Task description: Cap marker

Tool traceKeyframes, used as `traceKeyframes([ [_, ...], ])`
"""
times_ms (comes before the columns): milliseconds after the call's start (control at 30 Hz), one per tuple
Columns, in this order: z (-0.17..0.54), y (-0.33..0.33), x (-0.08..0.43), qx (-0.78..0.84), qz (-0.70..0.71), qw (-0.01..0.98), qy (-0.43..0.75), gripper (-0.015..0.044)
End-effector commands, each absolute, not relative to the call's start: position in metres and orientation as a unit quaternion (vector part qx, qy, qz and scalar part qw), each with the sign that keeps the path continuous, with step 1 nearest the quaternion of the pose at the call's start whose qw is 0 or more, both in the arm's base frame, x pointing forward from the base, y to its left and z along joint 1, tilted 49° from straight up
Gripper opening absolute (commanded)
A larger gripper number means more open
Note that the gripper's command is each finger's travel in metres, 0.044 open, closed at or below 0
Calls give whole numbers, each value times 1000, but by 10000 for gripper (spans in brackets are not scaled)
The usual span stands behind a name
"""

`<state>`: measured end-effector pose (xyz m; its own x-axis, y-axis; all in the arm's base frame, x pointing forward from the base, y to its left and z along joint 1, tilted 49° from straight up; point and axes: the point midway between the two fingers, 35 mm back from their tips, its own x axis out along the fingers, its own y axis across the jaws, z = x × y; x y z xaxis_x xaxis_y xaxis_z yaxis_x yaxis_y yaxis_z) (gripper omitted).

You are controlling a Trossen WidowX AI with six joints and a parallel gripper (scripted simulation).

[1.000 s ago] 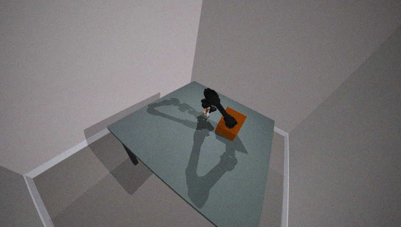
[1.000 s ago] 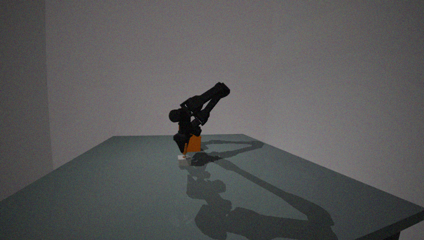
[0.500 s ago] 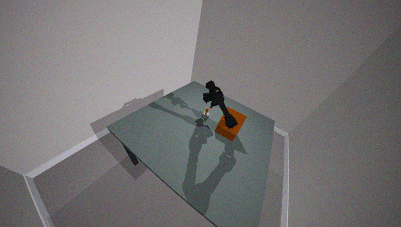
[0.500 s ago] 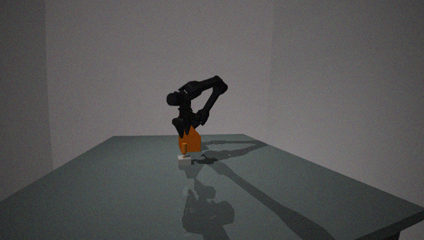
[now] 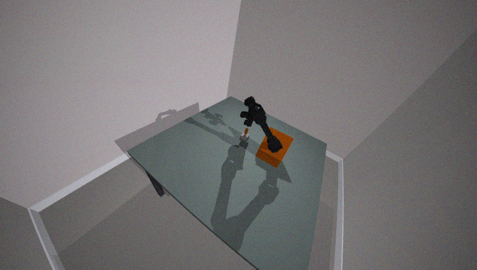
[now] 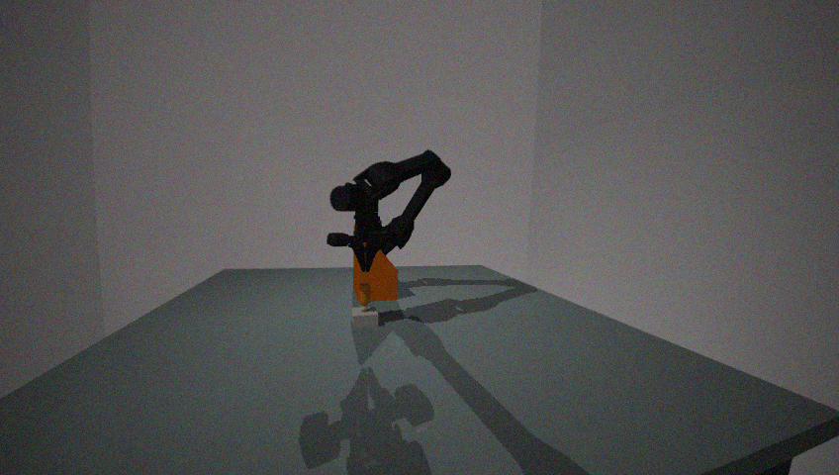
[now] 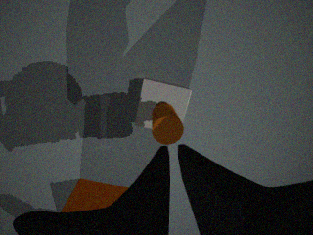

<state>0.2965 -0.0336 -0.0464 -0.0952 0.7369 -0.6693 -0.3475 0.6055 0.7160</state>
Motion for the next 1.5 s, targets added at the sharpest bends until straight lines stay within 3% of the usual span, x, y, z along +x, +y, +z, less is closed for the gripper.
traceKeyframes([
  [0, -48, -32, 296, 251, 325, 626, 663, 0],
  [1467, -72, -5, 297, 248, 325, 631, 659, 0],
])
